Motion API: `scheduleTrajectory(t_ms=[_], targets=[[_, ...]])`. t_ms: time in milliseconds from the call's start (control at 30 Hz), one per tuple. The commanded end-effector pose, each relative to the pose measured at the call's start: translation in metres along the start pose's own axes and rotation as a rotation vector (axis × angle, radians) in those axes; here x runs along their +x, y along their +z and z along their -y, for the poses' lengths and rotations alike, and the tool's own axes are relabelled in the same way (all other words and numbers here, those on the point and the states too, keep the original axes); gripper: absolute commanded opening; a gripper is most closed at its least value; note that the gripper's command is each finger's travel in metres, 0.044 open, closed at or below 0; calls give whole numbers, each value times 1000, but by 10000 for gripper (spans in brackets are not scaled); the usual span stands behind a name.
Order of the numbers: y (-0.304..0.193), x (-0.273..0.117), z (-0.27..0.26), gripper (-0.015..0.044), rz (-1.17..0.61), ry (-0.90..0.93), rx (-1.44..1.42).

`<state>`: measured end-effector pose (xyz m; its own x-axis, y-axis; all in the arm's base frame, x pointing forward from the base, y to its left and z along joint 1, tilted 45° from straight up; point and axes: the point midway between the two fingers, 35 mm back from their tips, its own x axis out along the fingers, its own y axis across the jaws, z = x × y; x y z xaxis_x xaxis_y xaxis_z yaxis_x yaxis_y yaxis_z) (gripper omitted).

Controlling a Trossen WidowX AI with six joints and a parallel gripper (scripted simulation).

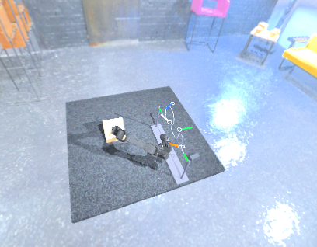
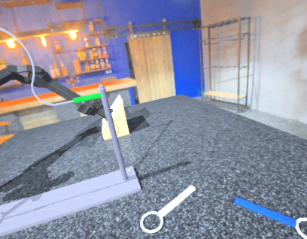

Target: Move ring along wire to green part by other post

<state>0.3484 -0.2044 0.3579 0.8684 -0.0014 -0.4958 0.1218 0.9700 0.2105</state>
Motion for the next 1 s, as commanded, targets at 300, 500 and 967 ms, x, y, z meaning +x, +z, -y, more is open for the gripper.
scheduleTrajectory(t_ms=[300,500,967], targets=[[3,-4,-38,-150,2,119,200],[6,-6,-51,-150,1,161,276],[13,-10,-70,-150,-1,223,395]])
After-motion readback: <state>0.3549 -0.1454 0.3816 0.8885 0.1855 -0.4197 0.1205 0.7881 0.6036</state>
